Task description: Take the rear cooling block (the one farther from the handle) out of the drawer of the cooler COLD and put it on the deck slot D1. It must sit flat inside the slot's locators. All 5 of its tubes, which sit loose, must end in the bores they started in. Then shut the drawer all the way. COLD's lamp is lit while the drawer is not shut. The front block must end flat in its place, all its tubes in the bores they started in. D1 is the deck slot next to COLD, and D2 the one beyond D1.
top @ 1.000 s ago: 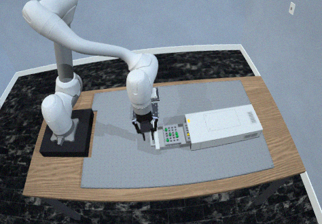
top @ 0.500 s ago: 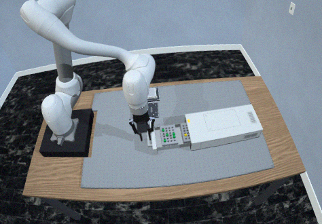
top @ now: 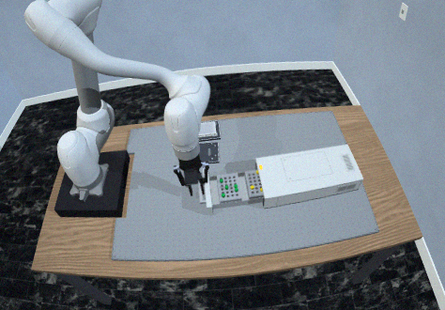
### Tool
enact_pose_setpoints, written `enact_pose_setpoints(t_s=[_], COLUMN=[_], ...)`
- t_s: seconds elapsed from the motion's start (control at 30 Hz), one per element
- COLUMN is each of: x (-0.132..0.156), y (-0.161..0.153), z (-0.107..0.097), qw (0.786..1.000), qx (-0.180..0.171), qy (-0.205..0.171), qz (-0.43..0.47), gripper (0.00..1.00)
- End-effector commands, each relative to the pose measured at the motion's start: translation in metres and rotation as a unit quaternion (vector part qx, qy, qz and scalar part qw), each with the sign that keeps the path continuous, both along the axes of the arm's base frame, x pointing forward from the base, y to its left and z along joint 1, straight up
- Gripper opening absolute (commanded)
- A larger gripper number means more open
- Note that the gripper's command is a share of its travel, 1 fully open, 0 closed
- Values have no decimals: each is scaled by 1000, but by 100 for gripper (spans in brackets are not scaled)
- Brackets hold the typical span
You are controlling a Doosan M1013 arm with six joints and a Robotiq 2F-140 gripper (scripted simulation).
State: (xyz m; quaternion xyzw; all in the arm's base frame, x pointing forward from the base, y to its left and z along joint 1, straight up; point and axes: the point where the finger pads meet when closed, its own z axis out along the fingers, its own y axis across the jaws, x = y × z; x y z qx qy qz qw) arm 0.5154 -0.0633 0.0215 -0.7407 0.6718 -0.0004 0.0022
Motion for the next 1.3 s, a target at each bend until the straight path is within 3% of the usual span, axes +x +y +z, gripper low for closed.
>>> enact_pose_setpoints(t_s=[0.0,1.27], x=[-3,-45], y=[0,-4], z=[0,0], qw=[1000,1000], qx=[0,0], qy=[0,0], qz=[0,0], gripper=[34,34])
